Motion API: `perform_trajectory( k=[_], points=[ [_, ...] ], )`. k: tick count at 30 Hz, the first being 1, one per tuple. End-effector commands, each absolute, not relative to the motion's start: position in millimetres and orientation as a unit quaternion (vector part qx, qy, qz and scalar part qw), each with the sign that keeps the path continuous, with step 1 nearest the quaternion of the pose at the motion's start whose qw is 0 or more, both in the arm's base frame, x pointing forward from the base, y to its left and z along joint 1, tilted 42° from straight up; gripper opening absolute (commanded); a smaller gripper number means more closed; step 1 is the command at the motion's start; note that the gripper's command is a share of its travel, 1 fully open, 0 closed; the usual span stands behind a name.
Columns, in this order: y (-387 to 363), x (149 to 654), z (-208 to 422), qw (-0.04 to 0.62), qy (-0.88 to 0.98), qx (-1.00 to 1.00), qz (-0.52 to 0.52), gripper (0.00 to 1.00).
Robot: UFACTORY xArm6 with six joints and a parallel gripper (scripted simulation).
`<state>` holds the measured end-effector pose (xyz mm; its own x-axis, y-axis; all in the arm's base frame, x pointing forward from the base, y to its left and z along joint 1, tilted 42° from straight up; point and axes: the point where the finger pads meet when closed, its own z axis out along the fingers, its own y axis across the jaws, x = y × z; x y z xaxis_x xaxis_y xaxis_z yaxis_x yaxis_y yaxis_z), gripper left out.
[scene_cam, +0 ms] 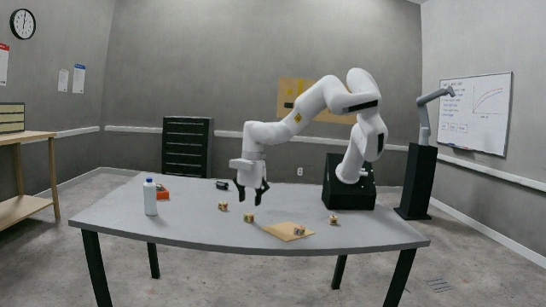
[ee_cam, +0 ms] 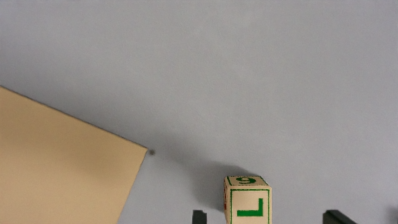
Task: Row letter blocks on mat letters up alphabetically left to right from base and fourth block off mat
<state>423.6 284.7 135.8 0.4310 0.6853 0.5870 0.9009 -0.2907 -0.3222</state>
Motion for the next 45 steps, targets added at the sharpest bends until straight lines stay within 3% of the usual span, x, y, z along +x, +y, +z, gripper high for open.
perform_trajectory(
  k=[1,45],
  points=[
    [288.9,424.7,132.3,0.315,-0.505,-0.785,-0.173,0.69],
    [306.8,423.5,112.5,0.315,-0.505,-0.785,-0.173,0.69]
  ],
)
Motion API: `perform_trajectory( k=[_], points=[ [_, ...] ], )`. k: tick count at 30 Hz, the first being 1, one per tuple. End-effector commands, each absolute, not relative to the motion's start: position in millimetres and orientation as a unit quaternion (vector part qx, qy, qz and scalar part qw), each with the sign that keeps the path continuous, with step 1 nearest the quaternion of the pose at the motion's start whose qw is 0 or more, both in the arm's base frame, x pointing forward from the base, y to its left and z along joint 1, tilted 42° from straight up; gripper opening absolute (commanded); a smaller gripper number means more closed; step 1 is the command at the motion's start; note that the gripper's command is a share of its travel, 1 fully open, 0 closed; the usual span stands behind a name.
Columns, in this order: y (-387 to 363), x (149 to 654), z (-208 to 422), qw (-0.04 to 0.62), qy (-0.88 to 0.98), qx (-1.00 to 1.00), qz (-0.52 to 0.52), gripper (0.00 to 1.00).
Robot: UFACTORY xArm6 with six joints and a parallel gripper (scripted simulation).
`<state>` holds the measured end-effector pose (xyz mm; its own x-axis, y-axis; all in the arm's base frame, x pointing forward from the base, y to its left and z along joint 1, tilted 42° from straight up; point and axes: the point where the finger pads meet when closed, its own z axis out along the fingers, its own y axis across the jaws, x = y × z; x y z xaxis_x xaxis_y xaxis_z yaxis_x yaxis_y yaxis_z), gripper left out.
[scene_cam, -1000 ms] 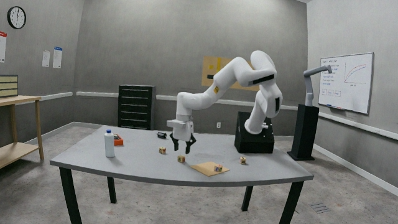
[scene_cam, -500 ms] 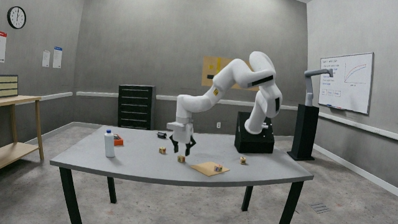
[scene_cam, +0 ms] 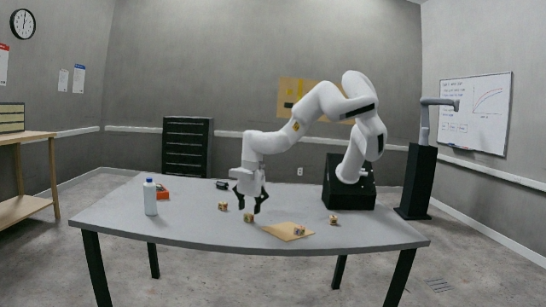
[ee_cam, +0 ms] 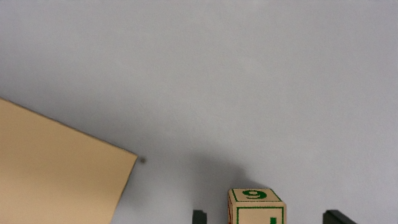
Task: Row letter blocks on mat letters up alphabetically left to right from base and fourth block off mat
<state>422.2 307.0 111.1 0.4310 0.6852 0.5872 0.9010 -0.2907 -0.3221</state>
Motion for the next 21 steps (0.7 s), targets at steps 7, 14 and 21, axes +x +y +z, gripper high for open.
perform_trajectory(
  k=[7,14,21],
  points=[
    [309.7,423.3,109.2,0.315,-0.505,-0.785,-0.173,0.69],
    [315.9,422.8,102.4,0.315,-0.505,-0.785,-0.173,0.69],
    [325.6,422.1,91.6,0.315,-0.505,-0.785,-0.173,0.69]
  ],
)
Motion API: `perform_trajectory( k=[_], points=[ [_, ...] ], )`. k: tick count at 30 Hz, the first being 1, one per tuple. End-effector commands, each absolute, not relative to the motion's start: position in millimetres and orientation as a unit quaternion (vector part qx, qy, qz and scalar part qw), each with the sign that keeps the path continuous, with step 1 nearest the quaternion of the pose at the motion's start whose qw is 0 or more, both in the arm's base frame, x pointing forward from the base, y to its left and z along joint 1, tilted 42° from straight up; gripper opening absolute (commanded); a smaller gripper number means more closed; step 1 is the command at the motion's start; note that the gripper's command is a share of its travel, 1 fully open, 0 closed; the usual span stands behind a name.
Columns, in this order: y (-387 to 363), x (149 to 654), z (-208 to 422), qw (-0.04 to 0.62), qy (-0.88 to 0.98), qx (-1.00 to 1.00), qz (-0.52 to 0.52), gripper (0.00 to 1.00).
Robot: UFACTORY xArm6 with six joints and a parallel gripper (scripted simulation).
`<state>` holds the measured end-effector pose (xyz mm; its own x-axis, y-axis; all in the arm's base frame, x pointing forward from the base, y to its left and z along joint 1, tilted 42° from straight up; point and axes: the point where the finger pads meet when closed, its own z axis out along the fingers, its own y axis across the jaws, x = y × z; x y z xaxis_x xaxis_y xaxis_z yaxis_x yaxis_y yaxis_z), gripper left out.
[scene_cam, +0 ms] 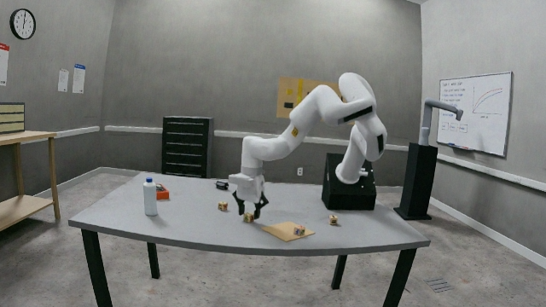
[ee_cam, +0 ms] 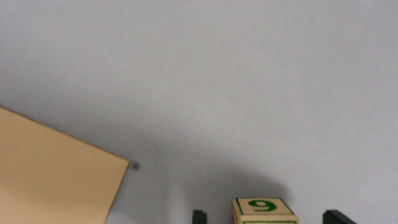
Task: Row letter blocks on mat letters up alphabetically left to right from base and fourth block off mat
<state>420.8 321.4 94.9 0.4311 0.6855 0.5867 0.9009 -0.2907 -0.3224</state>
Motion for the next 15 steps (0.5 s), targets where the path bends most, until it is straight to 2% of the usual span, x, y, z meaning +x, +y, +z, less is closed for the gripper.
perform_trajectory(
  k=[1,15],
  points=[
    [326.7,422.0,90.4,0.315,-0.505,-0.785,-0.173,0.69],
    [330.4,421.8,86.2,0.315,-0.505,-0.785,-0.173,0.69]
  ],
)
